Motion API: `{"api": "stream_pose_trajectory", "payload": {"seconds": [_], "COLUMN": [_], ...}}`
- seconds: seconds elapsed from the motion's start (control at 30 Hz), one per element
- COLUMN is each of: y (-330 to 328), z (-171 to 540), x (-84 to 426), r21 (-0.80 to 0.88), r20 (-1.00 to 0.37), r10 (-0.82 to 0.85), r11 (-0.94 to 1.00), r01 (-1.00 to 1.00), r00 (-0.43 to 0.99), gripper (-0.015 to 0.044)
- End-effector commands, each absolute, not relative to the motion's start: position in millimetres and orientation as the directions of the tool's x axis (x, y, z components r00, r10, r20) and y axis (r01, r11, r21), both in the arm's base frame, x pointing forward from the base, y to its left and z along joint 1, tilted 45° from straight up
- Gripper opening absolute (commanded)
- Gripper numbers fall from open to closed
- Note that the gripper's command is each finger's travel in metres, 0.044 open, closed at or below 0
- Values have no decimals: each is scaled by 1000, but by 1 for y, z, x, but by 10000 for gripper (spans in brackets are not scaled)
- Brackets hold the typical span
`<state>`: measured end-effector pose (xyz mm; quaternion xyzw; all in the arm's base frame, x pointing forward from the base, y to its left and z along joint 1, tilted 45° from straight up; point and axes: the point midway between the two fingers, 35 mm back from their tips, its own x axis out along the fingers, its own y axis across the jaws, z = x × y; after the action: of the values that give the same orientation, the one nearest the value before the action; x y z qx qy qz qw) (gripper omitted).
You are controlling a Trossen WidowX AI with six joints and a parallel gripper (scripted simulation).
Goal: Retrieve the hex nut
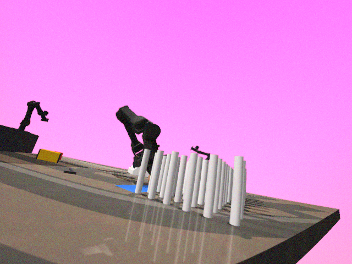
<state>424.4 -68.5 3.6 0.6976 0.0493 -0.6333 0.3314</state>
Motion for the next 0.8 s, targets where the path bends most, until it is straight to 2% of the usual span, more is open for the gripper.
{"api": "stream_pose_trajectory", "payload": {"seconds": [0.0,0.77], "y": [-68,-74], "z": [2,6], "x": [424,413], "r21": [398,398], "r20": [-917,-917], "r10": [-346,-347], "r11": [-772,-772], "r01": [496,495], "r00": [197,196], "gripper": [0,0]}}
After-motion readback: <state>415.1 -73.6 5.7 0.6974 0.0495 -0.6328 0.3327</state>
